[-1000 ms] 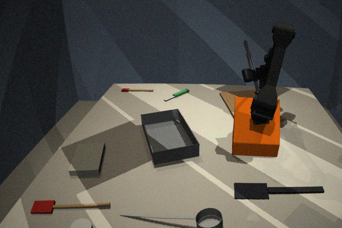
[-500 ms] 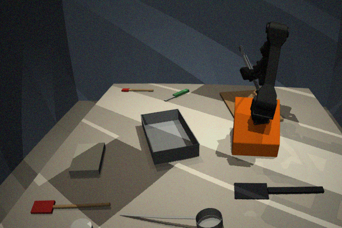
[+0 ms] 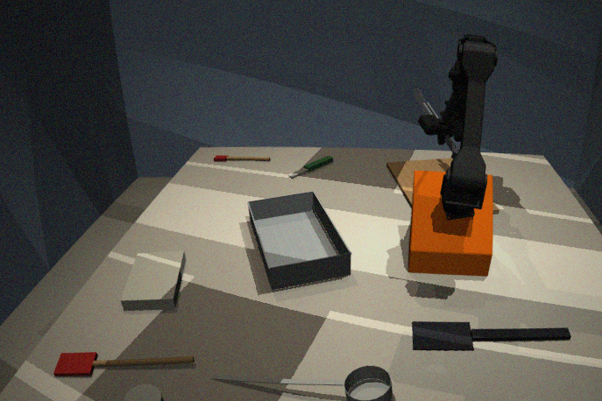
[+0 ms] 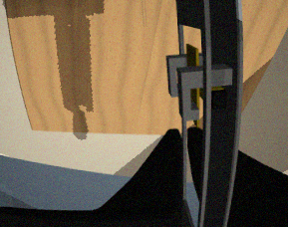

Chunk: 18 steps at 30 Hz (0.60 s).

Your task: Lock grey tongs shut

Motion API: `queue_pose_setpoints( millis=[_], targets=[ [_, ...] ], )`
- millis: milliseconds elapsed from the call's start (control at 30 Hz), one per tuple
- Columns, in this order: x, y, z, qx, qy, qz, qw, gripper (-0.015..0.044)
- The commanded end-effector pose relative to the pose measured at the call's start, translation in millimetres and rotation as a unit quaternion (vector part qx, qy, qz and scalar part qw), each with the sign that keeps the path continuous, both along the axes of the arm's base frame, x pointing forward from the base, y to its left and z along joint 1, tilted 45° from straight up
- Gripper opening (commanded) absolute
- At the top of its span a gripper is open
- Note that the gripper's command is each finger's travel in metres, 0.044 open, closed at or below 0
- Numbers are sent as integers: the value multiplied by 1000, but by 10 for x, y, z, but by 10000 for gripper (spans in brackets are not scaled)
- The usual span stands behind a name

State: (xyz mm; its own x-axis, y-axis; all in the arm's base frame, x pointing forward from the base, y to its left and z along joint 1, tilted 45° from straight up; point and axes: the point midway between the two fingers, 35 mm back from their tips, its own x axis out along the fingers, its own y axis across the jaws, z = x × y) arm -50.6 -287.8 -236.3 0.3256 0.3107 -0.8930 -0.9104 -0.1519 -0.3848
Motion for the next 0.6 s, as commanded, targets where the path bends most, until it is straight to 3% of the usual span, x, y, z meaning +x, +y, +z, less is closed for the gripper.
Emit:
queue_pose_setpoints(
  millis=[0, 567],
  targets=[
    [3, -61, 40, 22, 9, 12, 1000, -150],
    [46, -78, 269, 147, 44, 76, 985, -150]
  ],
)
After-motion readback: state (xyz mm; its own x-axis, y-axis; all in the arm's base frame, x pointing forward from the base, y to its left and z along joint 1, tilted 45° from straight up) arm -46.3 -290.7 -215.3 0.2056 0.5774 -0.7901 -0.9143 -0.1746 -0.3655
